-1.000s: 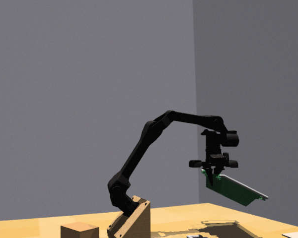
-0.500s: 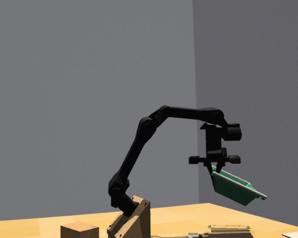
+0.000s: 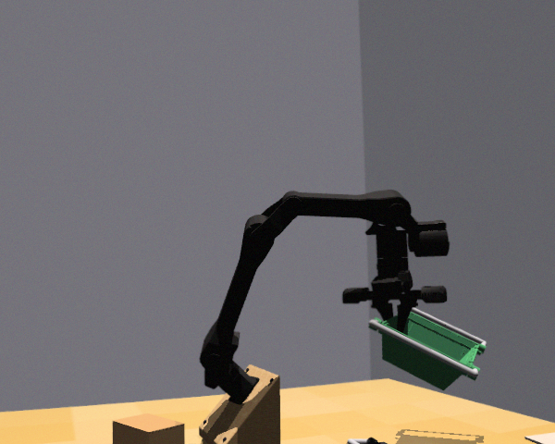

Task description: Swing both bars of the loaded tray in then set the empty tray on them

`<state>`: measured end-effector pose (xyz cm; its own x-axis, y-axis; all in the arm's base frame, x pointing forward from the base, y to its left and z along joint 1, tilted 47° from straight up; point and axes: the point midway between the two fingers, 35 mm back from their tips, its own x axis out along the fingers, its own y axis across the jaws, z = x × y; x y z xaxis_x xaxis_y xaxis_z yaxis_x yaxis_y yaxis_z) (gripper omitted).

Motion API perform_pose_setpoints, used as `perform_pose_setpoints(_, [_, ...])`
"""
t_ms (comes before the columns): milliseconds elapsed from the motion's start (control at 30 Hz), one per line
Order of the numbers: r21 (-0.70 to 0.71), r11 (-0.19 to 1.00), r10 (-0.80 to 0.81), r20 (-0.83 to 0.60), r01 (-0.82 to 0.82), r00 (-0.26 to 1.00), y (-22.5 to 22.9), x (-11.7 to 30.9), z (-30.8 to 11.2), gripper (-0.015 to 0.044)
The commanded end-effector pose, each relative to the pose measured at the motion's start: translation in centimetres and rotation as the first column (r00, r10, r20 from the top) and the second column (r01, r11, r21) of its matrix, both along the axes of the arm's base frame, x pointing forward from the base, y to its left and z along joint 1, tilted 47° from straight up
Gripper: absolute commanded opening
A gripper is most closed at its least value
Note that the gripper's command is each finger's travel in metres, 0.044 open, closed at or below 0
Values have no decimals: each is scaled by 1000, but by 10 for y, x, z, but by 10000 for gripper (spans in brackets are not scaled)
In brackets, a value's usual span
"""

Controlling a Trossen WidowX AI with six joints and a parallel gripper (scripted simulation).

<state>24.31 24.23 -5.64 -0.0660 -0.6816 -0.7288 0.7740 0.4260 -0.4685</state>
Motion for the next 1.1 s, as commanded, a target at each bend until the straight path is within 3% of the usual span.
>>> perform_pose_setpoints(0, [17, 999, -39, 65, 38, 997, -6, 14, 18, 0])
perform_pose_setpoints(1067, [46, 911, -389, 422, 409, 819, -124, 87, 108, 0])
